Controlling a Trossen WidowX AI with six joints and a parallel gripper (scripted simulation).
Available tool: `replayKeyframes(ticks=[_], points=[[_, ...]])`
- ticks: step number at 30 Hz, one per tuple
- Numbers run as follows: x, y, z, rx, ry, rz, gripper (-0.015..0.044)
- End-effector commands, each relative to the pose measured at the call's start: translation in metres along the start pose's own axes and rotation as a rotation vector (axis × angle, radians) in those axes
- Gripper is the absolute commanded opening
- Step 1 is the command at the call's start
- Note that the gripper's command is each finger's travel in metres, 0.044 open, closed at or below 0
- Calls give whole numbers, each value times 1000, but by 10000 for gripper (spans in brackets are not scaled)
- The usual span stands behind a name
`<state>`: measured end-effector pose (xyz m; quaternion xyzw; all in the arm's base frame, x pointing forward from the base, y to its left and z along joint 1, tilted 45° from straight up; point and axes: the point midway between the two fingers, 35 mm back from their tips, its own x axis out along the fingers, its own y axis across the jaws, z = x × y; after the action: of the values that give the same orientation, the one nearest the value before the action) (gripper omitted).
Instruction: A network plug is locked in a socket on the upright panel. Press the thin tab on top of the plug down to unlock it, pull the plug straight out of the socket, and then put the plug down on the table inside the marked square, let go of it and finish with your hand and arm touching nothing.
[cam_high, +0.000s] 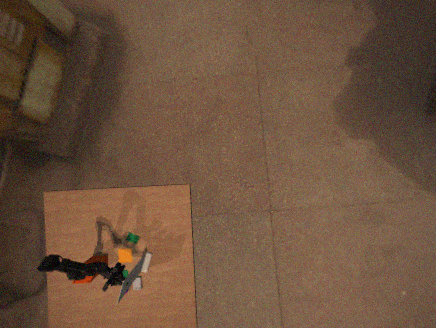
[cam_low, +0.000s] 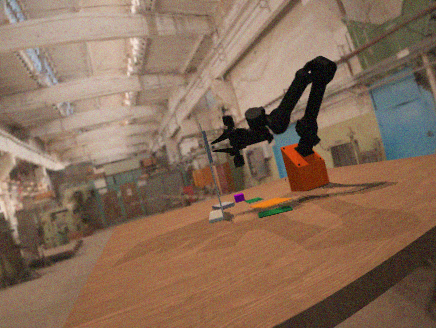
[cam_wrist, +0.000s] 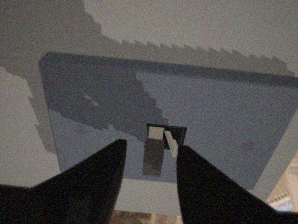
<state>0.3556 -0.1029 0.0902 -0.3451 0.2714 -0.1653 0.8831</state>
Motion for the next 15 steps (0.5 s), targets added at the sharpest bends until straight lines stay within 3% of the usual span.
replayKeyframes(ticks=[1,15], points=[[1,-2,3,-2,-6,-5,96],[1,-2,3,-2,-6,-5,3]])
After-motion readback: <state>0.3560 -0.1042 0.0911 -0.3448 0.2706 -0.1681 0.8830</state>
